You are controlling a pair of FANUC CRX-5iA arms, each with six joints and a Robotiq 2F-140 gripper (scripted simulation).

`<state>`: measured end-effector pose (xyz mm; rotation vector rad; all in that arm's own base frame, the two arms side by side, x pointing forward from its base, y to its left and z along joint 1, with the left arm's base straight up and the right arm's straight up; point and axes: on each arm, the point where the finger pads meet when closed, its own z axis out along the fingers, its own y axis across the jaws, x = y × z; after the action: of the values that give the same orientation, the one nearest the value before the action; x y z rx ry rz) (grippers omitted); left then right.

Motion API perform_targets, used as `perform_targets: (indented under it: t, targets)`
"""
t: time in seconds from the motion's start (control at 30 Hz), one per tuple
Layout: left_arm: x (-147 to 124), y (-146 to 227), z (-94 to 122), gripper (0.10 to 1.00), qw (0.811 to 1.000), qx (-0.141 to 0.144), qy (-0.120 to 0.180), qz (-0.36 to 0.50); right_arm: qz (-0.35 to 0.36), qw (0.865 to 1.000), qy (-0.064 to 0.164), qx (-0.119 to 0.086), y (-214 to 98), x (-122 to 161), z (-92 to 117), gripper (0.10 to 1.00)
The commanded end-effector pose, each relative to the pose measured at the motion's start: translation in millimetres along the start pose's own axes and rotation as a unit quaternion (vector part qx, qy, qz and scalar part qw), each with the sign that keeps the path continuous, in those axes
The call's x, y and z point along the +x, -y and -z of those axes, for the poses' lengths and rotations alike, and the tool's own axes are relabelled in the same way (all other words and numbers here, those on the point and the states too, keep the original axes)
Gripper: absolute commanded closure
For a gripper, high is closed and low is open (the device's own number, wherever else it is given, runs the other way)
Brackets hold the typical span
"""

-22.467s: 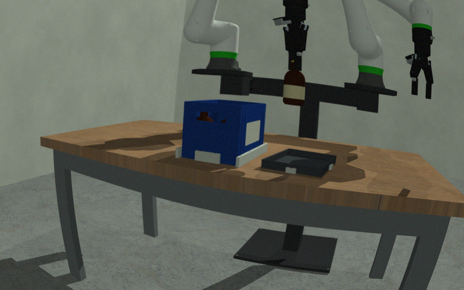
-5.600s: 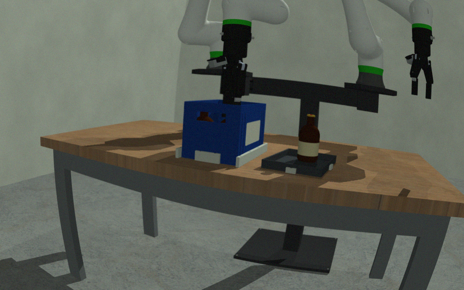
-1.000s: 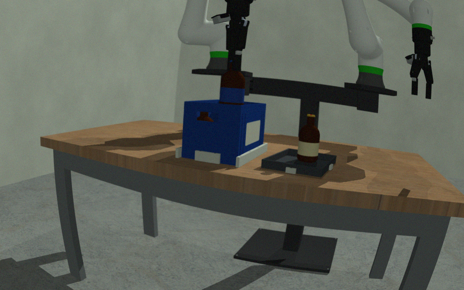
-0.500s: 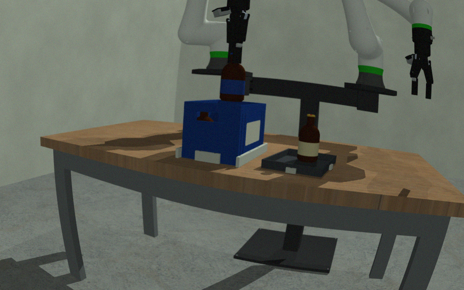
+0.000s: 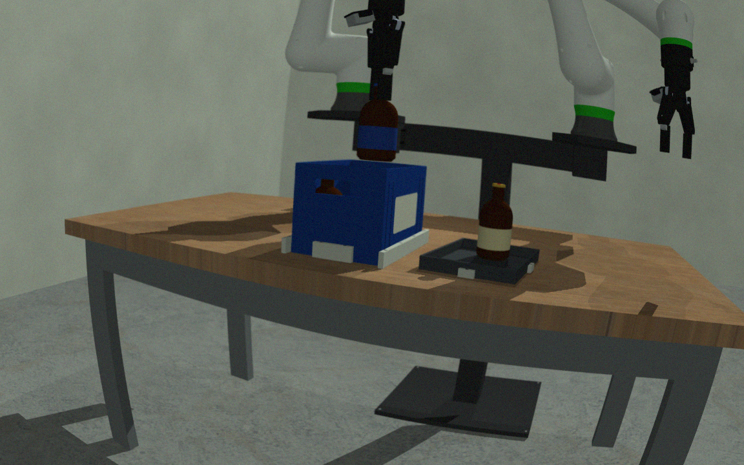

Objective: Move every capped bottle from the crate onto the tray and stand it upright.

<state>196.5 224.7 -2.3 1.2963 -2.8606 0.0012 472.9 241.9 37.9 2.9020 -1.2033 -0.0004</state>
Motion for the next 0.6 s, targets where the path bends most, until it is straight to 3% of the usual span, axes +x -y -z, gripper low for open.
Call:
perform_targets:
  t: [0.0, 0.57]
  targets:
    - [-0.6, -0.1, 0.5, 0.098, 1.000, 0.000, 0.001, 0.000, 0.000, 1.000, -0.001, 0.001, 0.7, -7.7, 0.1, 0.999]
    - [-0.6, -0.1, 0.5, 0.098, 1.000, 0.000, 0.001, 0.000, 0.000, 1.000, 0.000, 0.001, 7.1, -39.0, -1.9, 0.999]
